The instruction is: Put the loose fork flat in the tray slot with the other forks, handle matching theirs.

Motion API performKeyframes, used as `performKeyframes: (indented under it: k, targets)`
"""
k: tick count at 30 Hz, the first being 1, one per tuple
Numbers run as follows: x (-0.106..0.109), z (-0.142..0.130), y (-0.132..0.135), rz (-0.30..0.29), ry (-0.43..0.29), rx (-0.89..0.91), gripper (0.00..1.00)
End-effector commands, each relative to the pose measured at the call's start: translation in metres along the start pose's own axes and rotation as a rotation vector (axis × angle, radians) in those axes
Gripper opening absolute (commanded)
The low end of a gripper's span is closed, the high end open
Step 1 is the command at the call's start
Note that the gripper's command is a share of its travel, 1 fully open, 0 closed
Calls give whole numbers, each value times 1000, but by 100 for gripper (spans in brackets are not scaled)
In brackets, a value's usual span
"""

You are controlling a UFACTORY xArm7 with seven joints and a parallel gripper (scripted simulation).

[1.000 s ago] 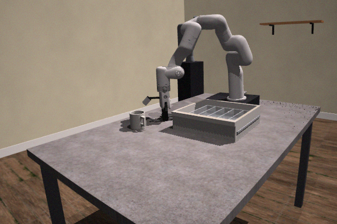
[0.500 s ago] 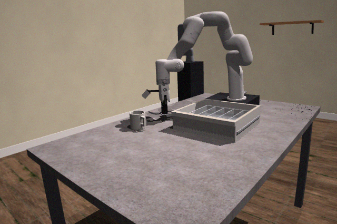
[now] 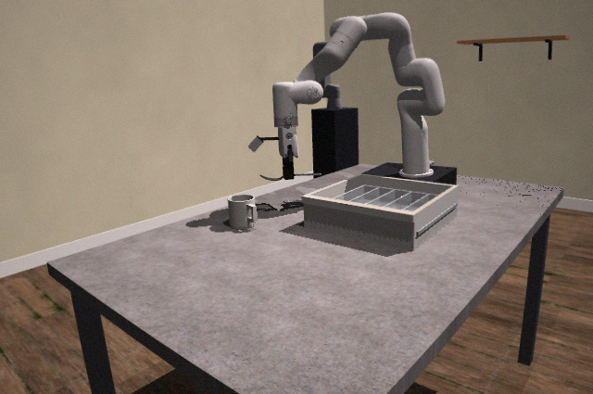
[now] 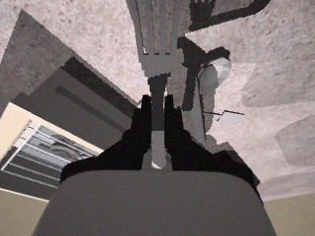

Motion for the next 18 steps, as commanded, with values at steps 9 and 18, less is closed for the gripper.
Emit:
performKeyframes:
  k: [9,18]
  targets:
    - [54,0,-1,0,2,0,3]
    - [65,0,-1,0,2,0,3]
Point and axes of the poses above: the point where the finger pads meet when closed, its own x axis back along the fingers, its own y axis across the jaws, z = x × y, the point moved 7 cm from there along x, back along the fingers, and after that the axes turned 10 degrees about x, right-handed, at the moved point
